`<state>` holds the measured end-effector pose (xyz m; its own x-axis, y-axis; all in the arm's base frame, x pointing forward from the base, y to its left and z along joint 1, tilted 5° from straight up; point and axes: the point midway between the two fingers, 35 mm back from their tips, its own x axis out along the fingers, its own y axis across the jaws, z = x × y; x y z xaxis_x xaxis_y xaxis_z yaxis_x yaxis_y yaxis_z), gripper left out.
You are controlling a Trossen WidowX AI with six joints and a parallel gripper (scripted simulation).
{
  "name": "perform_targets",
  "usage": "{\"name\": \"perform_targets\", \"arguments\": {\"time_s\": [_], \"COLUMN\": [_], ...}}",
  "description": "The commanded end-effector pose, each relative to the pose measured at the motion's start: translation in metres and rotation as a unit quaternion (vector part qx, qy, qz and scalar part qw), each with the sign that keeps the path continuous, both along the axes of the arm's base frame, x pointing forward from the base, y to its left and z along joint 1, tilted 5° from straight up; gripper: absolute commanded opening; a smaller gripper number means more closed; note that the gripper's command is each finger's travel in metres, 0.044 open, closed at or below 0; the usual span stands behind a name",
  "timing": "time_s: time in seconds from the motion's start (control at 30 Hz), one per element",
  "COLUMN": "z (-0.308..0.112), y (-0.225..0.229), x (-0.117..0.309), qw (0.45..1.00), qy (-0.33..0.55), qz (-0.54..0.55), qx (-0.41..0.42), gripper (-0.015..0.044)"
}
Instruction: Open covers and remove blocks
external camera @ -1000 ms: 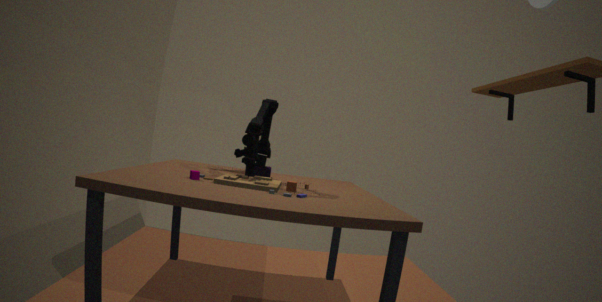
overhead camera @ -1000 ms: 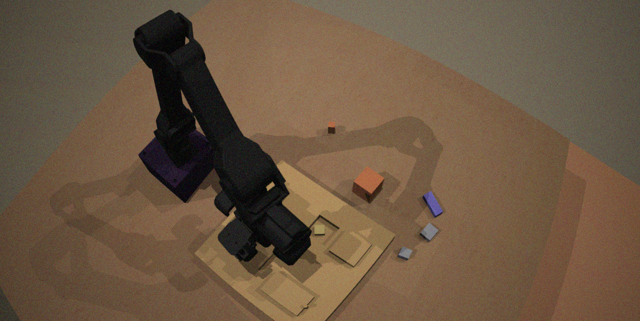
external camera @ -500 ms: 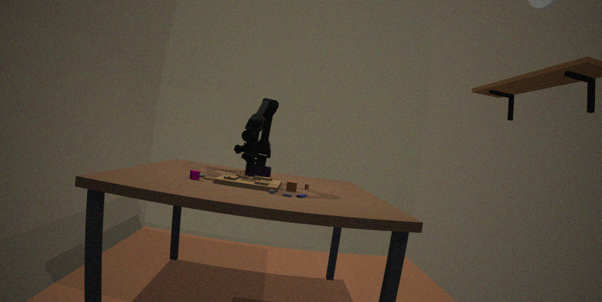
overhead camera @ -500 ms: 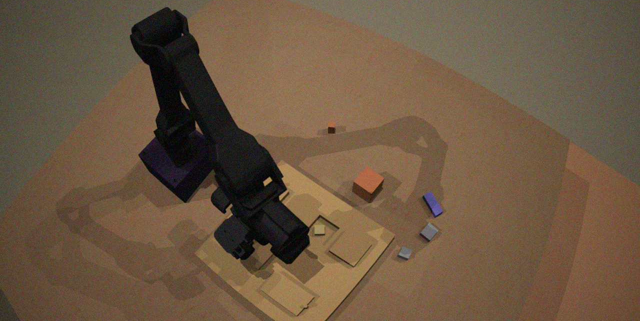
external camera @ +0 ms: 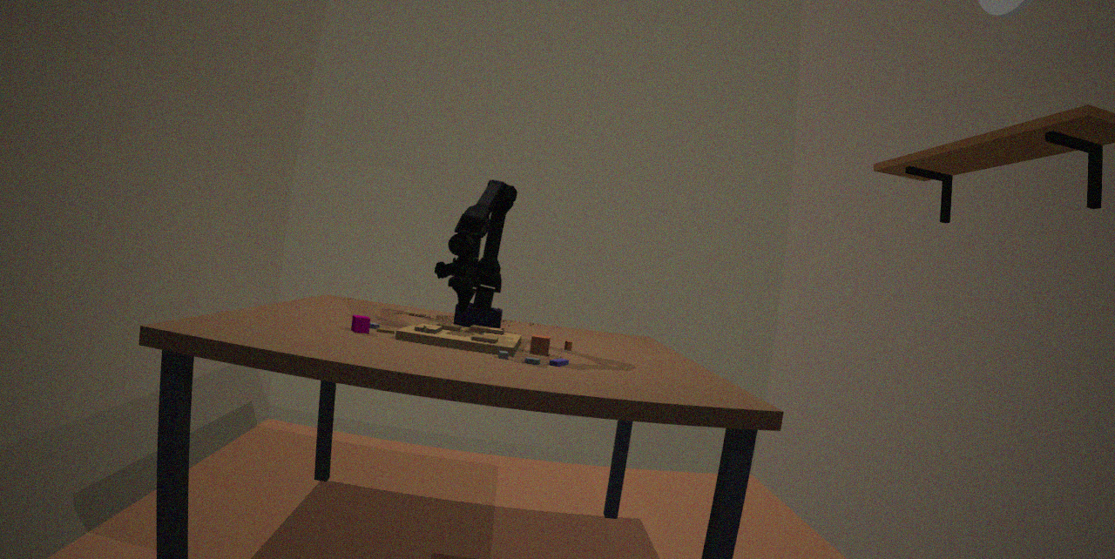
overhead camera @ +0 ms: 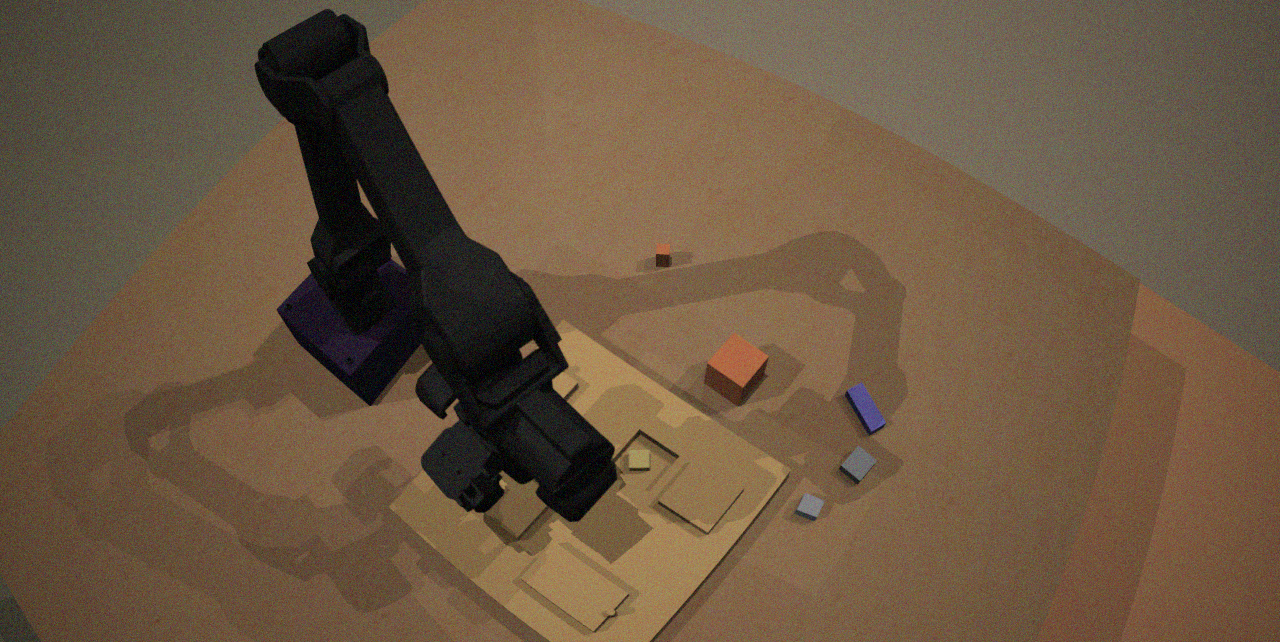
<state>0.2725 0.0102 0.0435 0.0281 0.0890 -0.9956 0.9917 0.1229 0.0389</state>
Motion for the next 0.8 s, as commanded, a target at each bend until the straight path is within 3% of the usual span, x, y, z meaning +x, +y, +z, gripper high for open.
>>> {"name": "perform_targets", "arguments": {"time_s": [0.0, 0.5, 0.77], "z": [0.003, 0.011, 0.011], "y": [0.006, 0.027, 0.027], "x": [-0.017, -0.094, -0.098], "qw": [1.000, 1.000, 1.000], "qy": [0.003, 0.003, 0.003], "qz": [0.000, 0.001, 0.001], "qx": [0.000, -0.001, -0.001], "gripper": [0.0000, 0.0000, 0.0000]}}
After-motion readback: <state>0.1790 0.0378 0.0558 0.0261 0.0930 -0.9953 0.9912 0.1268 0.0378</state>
